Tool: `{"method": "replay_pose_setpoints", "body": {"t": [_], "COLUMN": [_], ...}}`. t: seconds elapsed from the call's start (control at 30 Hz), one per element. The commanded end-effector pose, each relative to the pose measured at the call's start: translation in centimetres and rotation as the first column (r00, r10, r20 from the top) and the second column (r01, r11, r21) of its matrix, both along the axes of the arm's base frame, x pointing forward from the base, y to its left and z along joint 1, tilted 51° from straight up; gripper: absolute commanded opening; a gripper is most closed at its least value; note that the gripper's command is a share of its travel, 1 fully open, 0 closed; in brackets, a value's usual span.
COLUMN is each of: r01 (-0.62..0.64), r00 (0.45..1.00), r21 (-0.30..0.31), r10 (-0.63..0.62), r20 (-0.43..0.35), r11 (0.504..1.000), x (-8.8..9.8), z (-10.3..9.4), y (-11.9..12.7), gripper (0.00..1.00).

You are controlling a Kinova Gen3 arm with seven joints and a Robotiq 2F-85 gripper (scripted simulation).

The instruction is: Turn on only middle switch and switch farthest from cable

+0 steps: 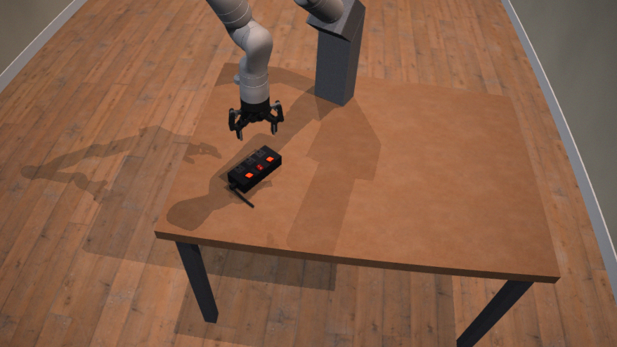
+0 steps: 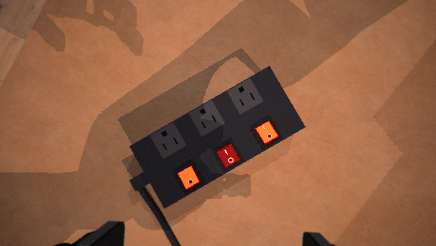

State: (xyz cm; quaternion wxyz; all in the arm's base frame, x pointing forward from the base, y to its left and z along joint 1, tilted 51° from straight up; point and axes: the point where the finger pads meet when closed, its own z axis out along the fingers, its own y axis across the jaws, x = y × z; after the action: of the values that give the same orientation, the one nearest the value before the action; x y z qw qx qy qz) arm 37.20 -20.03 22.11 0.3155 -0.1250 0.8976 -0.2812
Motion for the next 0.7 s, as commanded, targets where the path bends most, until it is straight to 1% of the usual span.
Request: {"method": "replay_pose_setpoints", "body": {"t": [0.0, 0.1, 0.13, 0.2, 0.23, 0.4, 0.43, 0.5, 0.67], "r01": [0.037, 0.037, 0.058, 0.067, 0.06, 0.06, 0.09, 0.08, 0.08], "r00": [0.999, 0.999, 0.997, 0.997, 0.998, 0.998, 0.994, 0.996, 0.996], "r21": [0.034, 0.034, 0.053, 0.055, 0.047, 0.047, 0.077, 0.067, 0.067], "r10": [-0.038, -0.038, -0.06, -0.069, -0.061, -0.061, -0.094, -0.083, -0.083], "r20": [0.028, 0.028, 0.04, 0.039, 0.034, 0.034, 0.052, 0.046, 0.046], "r11": [0.999, 0.999, 0.997, 0.996, 0.997, 0.997, 0.993, 0.995, 0.995], "x": [0.25, 0.25, 0.3, 0.16, 0.16, 0.16, 0.23, 0.23, 0.23], "z": [-0.9, -0.9, -1.18, -1.22, -1.22, -1.22, -1.49, -1.49, -1.49], "y": [-0.64, -0.64, -0.84, -0.98, -0.98, -0.98, -1.18, -1.18, -1.18], "gripper": [1.0, 1.0, 1.0, 1.0, 1.0, 1.0, 1.0, 1.0, 1.0]}}
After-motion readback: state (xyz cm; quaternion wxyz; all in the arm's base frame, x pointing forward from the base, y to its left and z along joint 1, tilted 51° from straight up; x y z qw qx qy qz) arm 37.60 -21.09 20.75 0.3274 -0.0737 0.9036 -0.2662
